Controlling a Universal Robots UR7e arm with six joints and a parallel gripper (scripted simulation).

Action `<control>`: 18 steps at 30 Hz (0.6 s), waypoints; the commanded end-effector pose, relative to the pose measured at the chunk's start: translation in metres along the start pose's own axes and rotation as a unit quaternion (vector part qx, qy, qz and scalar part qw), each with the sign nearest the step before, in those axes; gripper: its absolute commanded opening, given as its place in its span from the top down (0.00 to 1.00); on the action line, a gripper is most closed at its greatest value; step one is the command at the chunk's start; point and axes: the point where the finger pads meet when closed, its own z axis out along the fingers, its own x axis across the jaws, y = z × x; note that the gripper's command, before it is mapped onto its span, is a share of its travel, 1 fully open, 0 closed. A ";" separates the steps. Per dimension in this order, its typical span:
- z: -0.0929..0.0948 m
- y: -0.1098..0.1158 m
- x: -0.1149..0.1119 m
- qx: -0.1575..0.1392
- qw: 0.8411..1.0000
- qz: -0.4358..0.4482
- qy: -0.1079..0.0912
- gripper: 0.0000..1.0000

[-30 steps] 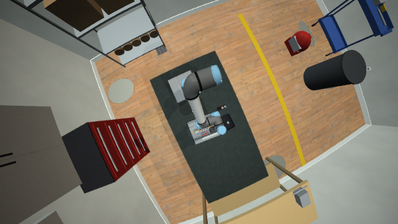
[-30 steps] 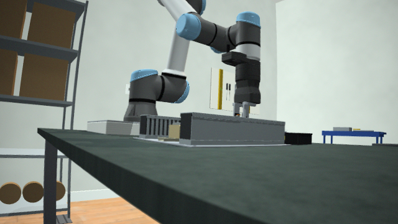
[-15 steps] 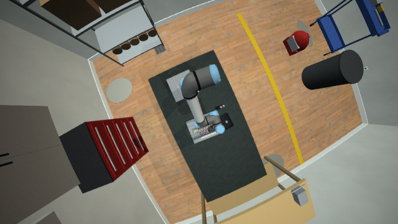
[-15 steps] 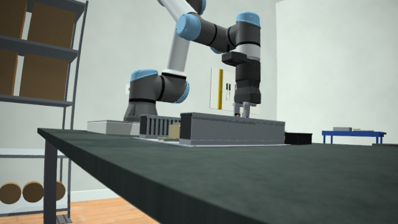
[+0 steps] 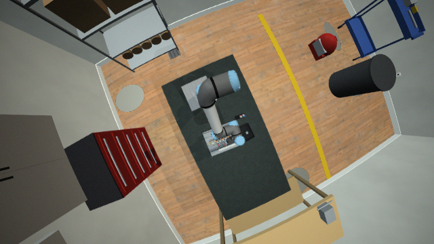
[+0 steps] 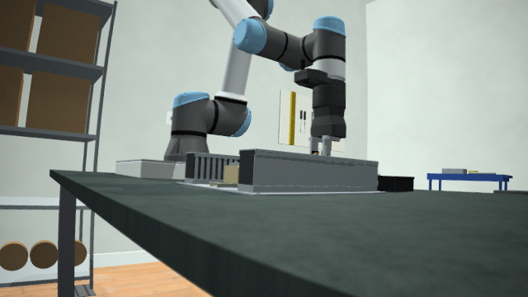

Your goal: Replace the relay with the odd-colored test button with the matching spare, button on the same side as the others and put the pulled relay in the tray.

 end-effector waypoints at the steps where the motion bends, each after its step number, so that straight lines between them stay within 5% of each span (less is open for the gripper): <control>1: 0.000 0.000 0.000 0.000 1.000 0.000 0.000 1.00; 18: 0.002 0.000 0.001 0.000 1.000 0.000 0.000 1.00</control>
